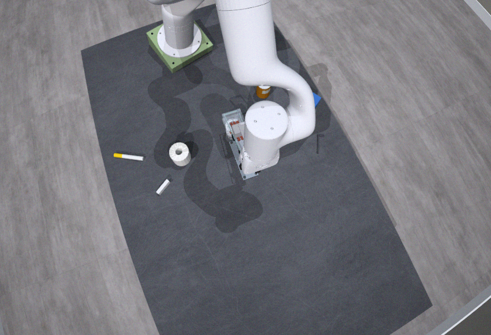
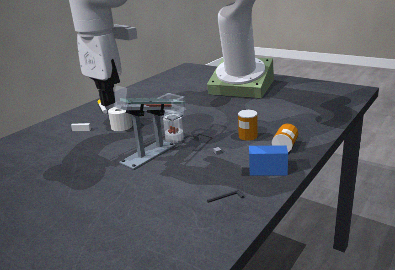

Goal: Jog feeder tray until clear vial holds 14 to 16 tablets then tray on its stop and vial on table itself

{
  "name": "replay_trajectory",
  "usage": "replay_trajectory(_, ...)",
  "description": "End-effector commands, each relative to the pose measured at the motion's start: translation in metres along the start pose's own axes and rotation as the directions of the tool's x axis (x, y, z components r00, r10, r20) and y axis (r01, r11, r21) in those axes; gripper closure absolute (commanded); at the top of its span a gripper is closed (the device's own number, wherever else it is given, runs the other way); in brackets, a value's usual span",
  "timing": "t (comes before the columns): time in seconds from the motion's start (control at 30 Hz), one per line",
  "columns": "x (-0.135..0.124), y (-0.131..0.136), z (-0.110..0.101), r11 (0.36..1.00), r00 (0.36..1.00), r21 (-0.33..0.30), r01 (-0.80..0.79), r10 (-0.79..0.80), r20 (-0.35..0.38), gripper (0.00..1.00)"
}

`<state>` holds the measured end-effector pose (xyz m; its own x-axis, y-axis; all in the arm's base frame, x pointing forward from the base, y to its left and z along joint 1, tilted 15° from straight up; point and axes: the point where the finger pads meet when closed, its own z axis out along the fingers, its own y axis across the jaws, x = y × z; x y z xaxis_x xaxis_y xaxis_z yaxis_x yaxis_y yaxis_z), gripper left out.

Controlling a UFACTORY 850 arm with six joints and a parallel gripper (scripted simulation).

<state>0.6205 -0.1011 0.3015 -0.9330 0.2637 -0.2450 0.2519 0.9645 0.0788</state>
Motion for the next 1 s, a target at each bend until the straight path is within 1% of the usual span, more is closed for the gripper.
replay_trajectory(0.0, -0.001, 0.000, -0.001, 1.000, 1.000, 0.000, 0.000, 0.000, 0.002, 1.00)
replay_trajectory(0.57, 0.000, 0.000, -0.001, 1.000, 1.000, 0.000, 0.000, 0.000, 0.002, 1.00)
replay_trajectory(0.97, 0.018, 0.000, 0.006, 1.000, 1.000, 0.000, 0.000, 0.000, 0.002, 1.00)
